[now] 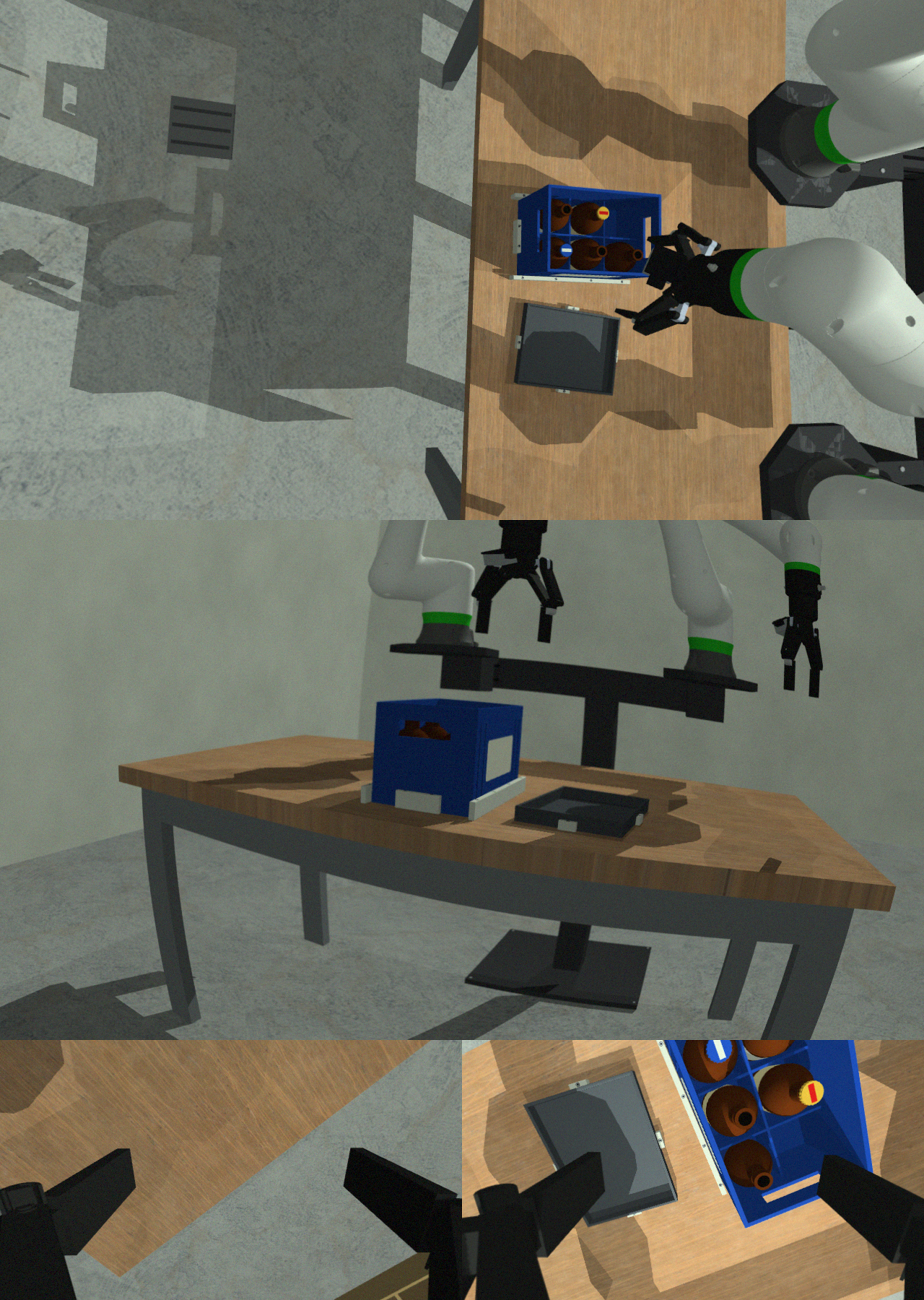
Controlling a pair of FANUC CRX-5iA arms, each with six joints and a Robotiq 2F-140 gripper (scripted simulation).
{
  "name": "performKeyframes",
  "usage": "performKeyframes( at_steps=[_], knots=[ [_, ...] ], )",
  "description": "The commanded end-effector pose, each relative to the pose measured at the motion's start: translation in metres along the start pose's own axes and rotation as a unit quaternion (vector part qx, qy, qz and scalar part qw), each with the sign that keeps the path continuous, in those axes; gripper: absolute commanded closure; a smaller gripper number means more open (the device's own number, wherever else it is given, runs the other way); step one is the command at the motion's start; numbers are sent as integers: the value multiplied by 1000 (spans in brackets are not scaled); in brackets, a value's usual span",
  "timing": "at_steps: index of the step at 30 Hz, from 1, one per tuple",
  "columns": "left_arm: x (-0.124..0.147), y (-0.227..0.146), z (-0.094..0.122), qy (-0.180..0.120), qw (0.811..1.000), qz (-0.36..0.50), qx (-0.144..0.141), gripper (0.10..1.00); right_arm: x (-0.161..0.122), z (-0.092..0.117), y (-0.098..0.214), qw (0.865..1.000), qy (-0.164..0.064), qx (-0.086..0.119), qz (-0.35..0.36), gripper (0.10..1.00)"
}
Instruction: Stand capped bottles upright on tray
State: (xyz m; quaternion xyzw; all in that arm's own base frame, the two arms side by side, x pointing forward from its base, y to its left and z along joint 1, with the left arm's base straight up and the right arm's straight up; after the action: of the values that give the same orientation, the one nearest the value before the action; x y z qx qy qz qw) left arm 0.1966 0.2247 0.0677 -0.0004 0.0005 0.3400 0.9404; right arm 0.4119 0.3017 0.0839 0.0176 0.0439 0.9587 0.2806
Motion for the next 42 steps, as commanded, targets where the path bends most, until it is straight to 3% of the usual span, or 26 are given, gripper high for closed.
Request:
performKeyframes(
  at_steps=[1,26,35,42],
  knots=[
    [1,0,0,-1,1000,0,0,98,-1,-7,7,1000,0,-3,-19,98],
    [1,0,0,-1,1000,0,0,98,-18,-50,41,992,-5,-10,-128,98],
    [1,0,0,-1,1000,0,0,98,-28,-73,59,983,-8,-15,-184,98],
    [1,0,0,-1,1000,0,0,98,-35,-77,71,978,-9,-16,-210,98]
  ],
)
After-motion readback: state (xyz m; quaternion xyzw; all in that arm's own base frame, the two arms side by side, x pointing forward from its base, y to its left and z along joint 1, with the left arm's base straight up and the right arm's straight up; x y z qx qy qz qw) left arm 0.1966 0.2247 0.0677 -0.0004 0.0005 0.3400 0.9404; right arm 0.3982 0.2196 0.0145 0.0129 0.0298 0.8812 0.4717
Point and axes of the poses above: on each arm, the point where the finger pads meet when closed, its own z axis back along the fingers, its own y axis across the jaws, x = y × z, the point moved 7 cm from there along z, back along the fingers, and after that the axes turned 9 degrees about -z, right-handed, at the moved point
